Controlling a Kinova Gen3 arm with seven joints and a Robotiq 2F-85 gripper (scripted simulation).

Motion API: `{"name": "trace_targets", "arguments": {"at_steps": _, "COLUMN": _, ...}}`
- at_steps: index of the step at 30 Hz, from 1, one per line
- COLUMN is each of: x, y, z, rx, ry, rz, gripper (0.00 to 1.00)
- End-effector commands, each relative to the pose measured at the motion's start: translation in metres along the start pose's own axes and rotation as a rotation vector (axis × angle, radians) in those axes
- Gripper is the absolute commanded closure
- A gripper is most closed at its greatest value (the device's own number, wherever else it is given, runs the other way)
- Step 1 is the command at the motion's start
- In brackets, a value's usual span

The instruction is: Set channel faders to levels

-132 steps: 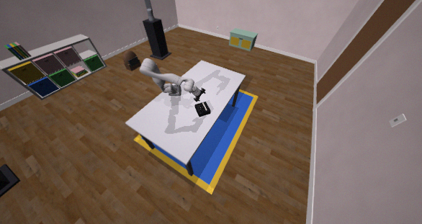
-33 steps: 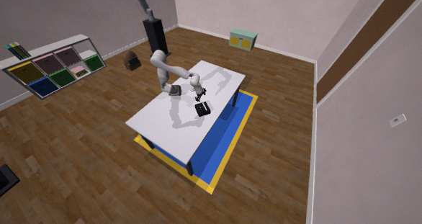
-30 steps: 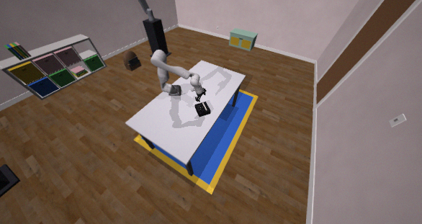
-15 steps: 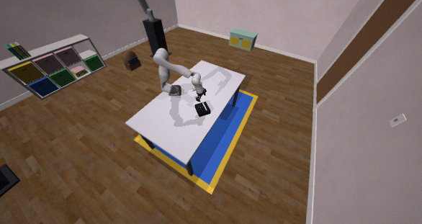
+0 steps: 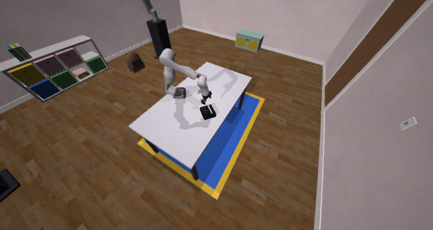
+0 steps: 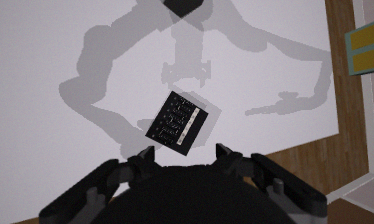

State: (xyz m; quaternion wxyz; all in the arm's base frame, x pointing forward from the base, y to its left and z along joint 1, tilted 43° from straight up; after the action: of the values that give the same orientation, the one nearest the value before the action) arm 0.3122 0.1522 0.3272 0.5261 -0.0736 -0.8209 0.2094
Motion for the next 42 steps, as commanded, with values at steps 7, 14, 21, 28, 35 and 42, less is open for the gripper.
{"name": "trace_targets", "arguments": {"at_steps": 7, "x": -0.006, "y": 0.005, "z": 0.001, "rx": -0.007, "ry": 0.003, "rz": 0.019, "gripper": 0.00}}
{"name": "trace_targets", "arguments": {"at_steps": 14, "x": -0.011, "y": 0.008, "z": 0.002, "rx": 0.001, "ry": 0.007, "rz": 0.041, "gripper": 0.00}}
{"name": "trace_targets", "arguments": {"at_steps": 21, "x": -0.016, "y": 0.010, "z": 0.003, "rx": 0.009, "ry": 0.010, "rz": 0.061, "gripper": 0.00}}
{"name": "trace_targets", "arguments": {"at_steps": 28, "x": -0.030, "y": 0.018, "z": 0.006, "rx": 0.031, "ry": 0.018, "rz": 0.113, "gripper": 0.00}}
{"name": "trace_targets", "arguments": {"at_steps": 35, "x": -0.054, "y": 0.030, "z": 0.012, "rx": 0.071, "ry": 0.032, "rz": 0.189, "gripper": 0.00}}
{"name": "trace_targets", "arguments": {"at_steps": 42, "x": -0.063, "y": 0.034, "z": 0.014, "rx": 0.085, "ry": 0.037, "rz": 0.213, "gripper": 0.00}}
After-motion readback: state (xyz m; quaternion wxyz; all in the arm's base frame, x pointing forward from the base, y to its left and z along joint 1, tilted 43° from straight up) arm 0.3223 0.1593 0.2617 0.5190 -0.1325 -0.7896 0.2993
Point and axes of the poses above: the point where the finger pads meet when closed, its own x axis back along the fingers, its own y axis across the jaws, z = x × y, the point moved 8 cm from there along x, back along the fingers, and after that the axes turned 10 degrees about x, right-handed, at the moved point
